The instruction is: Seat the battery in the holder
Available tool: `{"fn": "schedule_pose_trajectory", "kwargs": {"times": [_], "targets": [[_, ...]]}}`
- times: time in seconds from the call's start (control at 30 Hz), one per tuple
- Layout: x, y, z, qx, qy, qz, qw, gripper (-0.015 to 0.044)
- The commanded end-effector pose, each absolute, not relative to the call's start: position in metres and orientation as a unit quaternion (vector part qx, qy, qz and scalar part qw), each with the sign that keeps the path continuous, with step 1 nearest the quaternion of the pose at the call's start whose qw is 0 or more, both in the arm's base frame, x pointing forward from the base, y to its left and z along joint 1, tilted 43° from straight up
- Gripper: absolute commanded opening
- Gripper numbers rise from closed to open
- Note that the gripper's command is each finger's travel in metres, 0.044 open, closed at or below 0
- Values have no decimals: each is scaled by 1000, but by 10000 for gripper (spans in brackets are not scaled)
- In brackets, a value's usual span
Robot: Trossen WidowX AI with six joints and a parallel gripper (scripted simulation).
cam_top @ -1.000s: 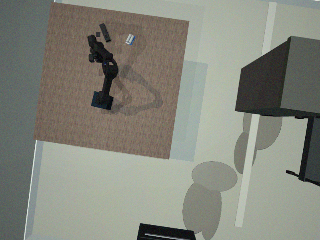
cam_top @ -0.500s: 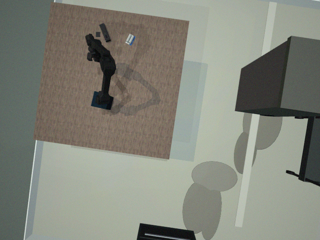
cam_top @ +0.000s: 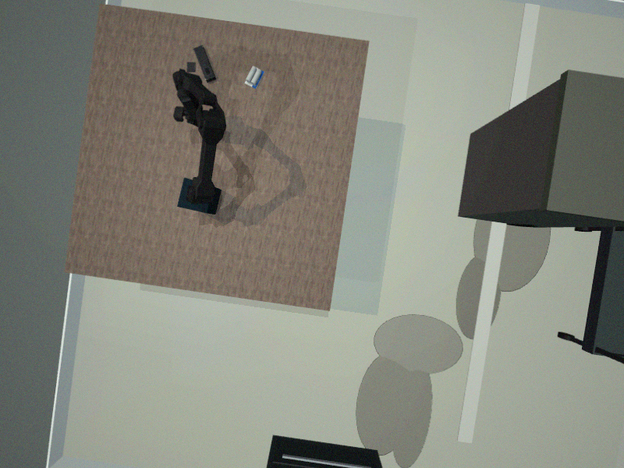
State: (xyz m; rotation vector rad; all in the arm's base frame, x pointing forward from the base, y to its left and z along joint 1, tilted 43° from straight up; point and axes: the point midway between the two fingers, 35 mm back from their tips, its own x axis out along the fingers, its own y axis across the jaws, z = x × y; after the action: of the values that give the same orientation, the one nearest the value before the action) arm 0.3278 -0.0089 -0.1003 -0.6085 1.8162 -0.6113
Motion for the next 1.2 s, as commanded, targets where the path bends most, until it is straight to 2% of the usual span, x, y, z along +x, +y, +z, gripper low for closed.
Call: {"fn": "schedule_pose_trajectory", "kwargs": {"times": [0.0,1.17], "targets": [[330,-9,-101,-251,766,-260,532,75],[337,-16,-110,-227,807,-281,467,75]]}}
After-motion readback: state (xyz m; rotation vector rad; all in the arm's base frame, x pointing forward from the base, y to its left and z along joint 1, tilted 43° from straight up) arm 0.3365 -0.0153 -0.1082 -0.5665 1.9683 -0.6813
